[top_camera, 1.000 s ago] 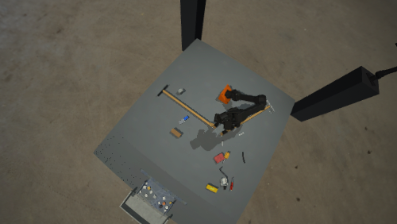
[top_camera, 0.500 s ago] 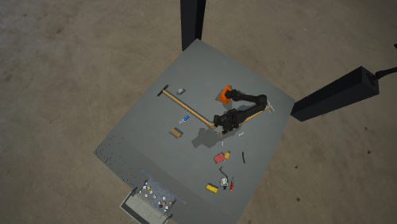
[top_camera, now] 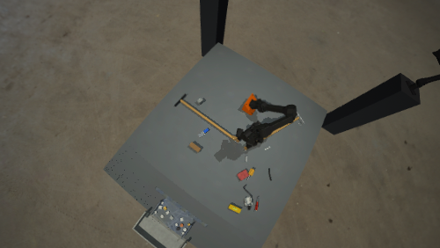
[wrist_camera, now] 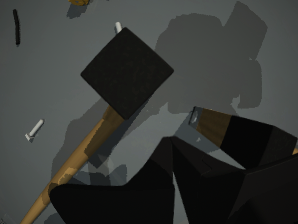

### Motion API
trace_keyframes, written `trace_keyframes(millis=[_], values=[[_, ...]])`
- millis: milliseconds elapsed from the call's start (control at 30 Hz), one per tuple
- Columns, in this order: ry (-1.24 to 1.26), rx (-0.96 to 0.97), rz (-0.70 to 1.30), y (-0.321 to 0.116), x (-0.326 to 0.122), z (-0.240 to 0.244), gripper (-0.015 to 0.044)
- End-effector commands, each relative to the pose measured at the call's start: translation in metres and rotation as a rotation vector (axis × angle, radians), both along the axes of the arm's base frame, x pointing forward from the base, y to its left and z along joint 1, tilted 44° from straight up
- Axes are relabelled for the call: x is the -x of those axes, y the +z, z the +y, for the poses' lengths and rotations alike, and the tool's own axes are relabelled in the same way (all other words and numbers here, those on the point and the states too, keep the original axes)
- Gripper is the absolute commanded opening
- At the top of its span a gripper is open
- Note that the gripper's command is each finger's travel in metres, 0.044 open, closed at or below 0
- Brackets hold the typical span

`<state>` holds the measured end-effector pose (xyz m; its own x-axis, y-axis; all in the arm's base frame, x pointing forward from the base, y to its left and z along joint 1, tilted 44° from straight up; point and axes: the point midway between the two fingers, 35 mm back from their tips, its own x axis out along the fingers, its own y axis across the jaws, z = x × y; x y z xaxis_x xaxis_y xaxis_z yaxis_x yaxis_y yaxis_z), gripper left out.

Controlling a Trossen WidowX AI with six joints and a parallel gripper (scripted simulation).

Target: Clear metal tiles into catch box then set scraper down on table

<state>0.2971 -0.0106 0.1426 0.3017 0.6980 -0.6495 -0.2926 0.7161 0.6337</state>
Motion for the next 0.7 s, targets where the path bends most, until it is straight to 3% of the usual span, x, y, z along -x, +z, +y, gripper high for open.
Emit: trace_keyframes(millis=[0, 667], values=[[-0.002, 0.001, -0.001, -0.003, 0.001, 0.005, 0.0], [0.001, 0.006, -0.001, -0.005, -0.013, 0.018, 0.0]])
